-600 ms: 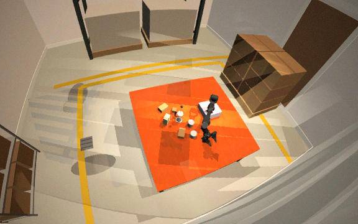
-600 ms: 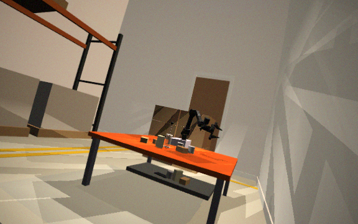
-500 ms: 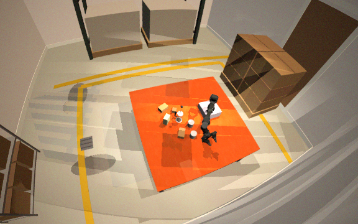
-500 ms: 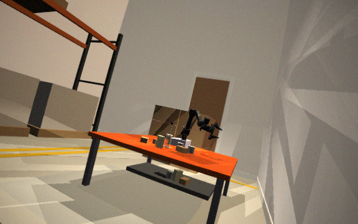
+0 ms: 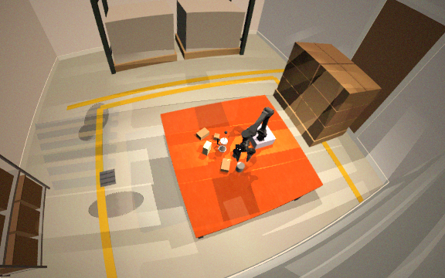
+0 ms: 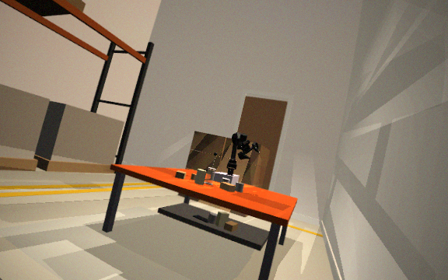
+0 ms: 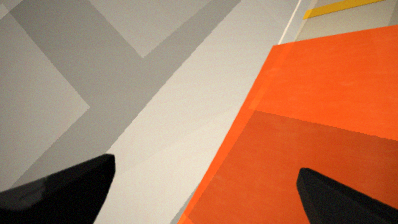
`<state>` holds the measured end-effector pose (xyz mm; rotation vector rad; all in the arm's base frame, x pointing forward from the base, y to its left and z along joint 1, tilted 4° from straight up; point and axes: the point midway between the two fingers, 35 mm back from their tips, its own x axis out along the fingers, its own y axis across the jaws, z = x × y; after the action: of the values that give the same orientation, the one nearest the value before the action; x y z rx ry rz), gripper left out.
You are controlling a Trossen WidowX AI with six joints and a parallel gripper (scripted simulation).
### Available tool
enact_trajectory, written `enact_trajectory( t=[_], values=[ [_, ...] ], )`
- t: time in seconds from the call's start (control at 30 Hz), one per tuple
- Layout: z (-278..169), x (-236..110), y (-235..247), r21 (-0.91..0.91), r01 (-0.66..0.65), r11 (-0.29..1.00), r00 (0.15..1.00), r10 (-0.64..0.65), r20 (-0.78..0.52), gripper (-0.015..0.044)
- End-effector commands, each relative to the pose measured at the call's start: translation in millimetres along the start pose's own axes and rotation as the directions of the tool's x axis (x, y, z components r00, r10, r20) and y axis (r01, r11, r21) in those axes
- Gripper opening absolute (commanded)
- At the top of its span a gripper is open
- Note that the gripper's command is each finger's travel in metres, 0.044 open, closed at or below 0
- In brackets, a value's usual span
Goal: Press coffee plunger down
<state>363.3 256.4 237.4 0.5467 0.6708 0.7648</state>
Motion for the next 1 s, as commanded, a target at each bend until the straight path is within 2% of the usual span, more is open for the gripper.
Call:
enact_trajectory(
  t=[0.0,0.2,0.4,0.5,0.97],
  values=[
    [22.1,-43.4,-29.2,-0.078,0.176,0.981,0.981,-0.168,0.099,0.044],
    [49.0,-133.4,-75.0,-0.132,0.502,0.855,0.85,-0.46,0.257,0.044],
    [48.0,-231.3,-108.4,-0.132,0.782,0.609,0.612,-0.711,0.347,0.044],
    [41.8,-267.9,-118.1,-0.127,0.863,0.488,0.499,-0.789,0.359,0.044],
    [4.6,-251.4,-162.9,-0.124,0.87,0.477,0.488,-0.795,0.36,0.044]
  ],
)
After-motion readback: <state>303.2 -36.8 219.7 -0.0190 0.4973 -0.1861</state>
